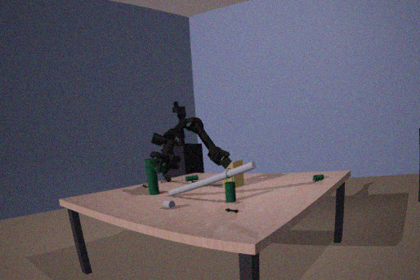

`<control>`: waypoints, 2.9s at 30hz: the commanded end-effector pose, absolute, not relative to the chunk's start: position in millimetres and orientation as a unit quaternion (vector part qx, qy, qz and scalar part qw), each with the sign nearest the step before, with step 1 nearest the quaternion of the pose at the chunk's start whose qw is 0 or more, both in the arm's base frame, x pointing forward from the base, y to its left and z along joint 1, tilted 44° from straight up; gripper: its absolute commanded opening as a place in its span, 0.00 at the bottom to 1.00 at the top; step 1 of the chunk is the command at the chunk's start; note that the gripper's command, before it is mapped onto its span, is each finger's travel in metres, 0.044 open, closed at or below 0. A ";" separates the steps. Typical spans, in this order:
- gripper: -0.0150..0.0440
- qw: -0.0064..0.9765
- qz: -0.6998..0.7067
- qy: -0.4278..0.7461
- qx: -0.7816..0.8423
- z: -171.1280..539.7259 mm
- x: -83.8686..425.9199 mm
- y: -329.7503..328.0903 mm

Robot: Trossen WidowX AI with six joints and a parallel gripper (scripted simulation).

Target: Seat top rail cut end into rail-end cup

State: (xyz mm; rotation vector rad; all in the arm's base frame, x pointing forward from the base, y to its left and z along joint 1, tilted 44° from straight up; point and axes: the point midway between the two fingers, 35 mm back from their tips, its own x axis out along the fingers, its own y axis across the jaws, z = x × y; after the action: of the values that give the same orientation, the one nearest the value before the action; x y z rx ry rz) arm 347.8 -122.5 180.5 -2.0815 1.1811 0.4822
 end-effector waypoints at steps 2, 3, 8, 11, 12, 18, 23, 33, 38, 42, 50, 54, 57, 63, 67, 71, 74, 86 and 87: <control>0.74 0.343 0.186 0.454 -0.801 180.4 347.9 -120.4; 0.79 0.343 0.187 0.454 -0.801 180.3 348.0 -118.4; 1.00 0.343 0.191 0.453 -0.801 179.9 348.6 -100.6; 1.00 0.343 0.193 0.452 -0.801 179.9 348.3 -88.1; 1.00 0.342 0.194 0.451 -0.801 179.9 348.2 -84.0; 1.00 0.340 0.196 0.449 -0.802 180.5 346.8 -65.8; 1.00 0.409 0.166 0.464 -0.768 176.3 349.2 -54.9; 1.00 0.630 0.003 0.510 -0.585 163.5 345.6 6.4; 1.00 0.698 -0.074 0.505 -0.502 160.6 340.5 34.3; 1.00 0.726 -0.110 0.497 -0.463 159.9 337.2 48.5; 1.00 0.782 -0.185 0.466 -0.372 159.6 330.9 72.1; 1.00 0.808 -0.221 0.445 -0.317 159.8 328.2 81.2; 1.00 0.821 -0.241 0.432 -0.285 160.0 326.9 85.1; 1.00 0.821 -0.241 0.432 -0.284 160.0 326.9 85.2; 1.00 0.821 -0.241 0.432 -0.284 160.0 326.9 85.2; 1.00 0.821 -0.241 0.432 -0.284 160.0 326.9 85.2; 1.00 0.821 -0.241 0.432 -0.284 160.0 326.9 85.2; 1.00 0.790 -0.466 0.394 0.054 116.0 340.4 46.4; 1.00 0.776 -0.494 0.382 0.092 110.6 341.2 41.4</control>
State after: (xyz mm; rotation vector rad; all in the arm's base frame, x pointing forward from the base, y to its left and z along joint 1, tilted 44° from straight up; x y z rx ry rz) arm 335.9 66.5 141.1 -0.2196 0.8920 -0.7507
